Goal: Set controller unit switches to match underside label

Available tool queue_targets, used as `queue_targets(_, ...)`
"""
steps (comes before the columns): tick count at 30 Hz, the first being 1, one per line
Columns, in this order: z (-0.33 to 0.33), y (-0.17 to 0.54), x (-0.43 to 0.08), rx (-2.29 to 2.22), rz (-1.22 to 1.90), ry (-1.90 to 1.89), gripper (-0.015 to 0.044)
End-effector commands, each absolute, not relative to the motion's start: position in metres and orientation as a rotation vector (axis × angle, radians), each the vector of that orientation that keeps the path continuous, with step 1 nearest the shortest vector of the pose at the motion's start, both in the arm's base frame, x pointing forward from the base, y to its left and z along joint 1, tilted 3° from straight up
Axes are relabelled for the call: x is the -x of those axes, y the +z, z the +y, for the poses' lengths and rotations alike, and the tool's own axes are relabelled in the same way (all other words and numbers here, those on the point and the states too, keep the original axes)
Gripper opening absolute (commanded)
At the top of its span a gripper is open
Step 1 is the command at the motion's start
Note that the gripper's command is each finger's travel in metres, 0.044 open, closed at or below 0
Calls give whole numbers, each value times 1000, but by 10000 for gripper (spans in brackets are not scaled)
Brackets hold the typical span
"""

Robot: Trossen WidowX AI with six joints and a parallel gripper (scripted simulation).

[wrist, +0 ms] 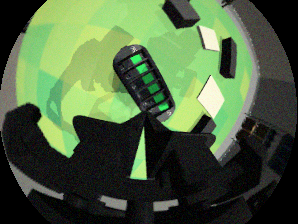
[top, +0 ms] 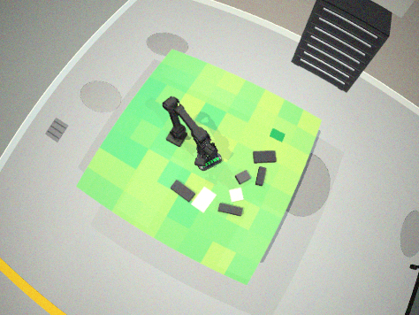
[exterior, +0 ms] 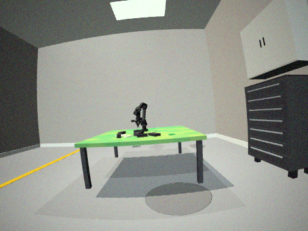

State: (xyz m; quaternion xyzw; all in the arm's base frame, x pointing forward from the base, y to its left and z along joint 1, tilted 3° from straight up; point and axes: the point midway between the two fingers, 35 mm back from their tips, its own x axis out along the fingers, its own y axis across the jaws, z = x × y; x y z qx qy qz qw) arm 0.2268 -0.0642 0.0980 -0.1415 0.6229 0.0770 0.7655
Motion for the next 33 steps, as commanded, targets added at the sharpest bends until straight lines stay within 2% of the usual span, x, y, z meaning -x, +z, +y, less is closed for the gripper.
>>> queue_targets(1,-62,104,-242,55,1399,12,0)
queue_targets(18,-55,108,-303,-949,1454,-844,0)
queue_targets(33,-45,89,-347,-1567,1180,-1713,0)
